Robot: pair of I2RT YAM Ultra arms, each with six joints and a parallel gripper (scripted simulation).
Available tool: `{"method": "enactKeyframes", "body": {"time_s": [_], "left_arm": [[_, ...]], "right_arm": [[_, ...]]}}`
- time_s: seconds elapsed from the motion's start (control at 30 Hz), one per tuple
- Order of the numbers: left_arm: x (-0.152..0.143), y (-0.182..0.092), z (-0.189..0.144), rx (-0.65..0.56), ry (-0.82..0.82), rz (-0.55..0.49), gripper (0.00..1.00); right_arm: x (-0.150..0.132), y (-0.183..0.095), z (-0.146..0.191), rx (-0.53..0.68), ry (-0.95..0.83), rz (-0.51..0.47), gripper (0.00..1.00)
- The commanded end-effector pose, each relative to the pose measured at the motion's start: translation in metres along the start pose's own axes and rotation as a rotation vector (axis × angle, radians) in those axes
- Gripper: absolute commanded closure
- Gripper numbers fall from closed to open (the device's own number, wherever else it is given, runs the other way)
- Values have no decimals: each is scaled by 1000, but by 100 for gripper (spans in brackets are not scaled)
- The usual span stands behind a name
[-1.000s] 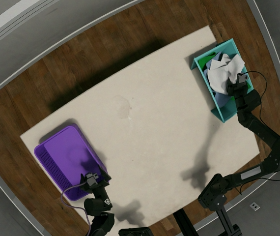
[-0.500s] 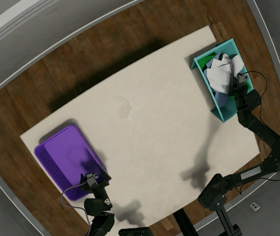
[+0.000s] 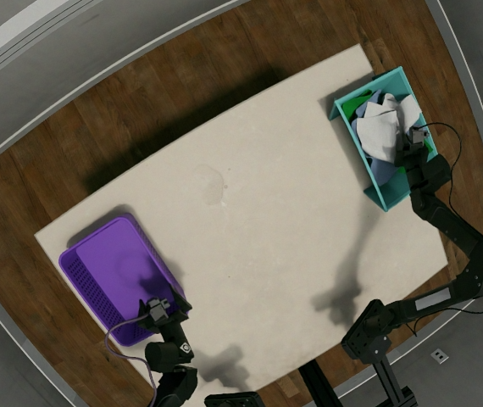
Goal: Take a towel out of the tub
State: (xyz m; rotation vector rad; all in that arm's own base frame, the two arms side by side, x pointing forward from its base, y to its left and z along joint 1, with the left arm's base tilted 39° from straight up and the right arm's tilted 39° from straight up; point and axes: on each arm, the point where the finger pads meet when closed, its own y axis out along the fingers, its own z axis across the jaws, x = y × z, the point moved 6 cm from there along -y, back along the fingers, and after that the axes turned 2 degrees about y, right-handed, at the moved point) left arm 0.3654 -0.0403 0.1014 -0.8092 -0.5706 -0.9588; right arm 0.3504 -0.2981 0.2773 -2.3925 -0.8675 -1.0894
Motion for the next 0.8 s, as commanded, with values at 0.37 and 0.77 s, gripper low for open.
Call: {"method": "enactKeyframes", "body": {"time_s": [0.37,0.77], "left_arm": [[5,-1,0,0,-8,-16,0],[5,-1,0,0,-8,-16,0]], "right_arm": [[60,-40,-32,-40,14,-74,99],[65,-45,-34,-36,15,-77,99]]}}
